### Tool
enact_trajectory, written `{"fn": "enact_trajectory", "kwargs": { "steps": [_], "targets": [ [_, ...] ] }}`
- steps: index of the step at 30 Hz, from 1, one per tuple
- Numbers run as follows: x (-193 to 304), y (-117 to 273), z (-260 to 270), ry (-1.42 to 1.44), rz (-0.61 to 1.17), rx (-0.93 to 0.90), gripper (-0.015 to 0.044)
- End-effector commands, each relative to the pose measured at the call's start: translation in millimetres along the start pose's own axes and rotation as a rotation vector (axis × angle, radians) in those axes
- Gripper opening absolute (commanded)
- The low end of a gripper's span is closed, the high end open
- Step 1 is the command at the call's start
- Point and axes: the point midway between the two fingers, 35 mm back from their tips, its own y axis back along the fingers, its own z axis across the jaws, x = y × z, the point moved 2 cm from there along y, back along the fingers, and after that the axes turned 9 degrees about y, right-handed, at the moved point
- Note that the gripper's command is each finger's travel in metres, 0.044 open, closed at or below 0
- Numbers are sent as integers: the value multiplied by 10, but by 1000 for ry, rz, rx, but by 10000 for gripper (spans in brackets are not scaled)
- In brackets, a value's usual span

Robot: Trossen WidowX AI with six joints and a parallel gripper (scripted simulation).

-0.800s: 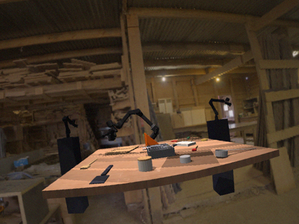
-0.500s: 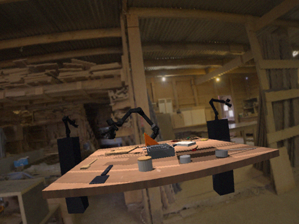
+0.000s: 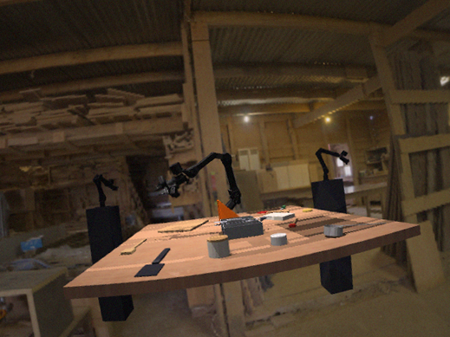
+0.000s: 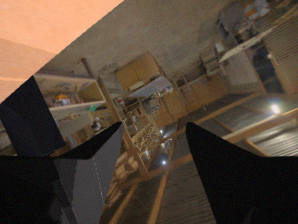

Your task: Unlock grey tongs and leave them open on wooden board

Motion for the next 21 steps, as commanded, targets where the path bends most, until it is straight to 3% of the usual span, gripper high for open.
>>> {"fn": "enact_trajectory", "kwargs": {
  "steps": [1, 12, 21],
  "targets": [
    [-350, 368, -398, -11, -94, 113, 260],
    [-1510, 1644, -1152, 24, -420, 372, 260],
    [-2561, 2766, -1117, 63, -798, 456, 260]
  ]
}}
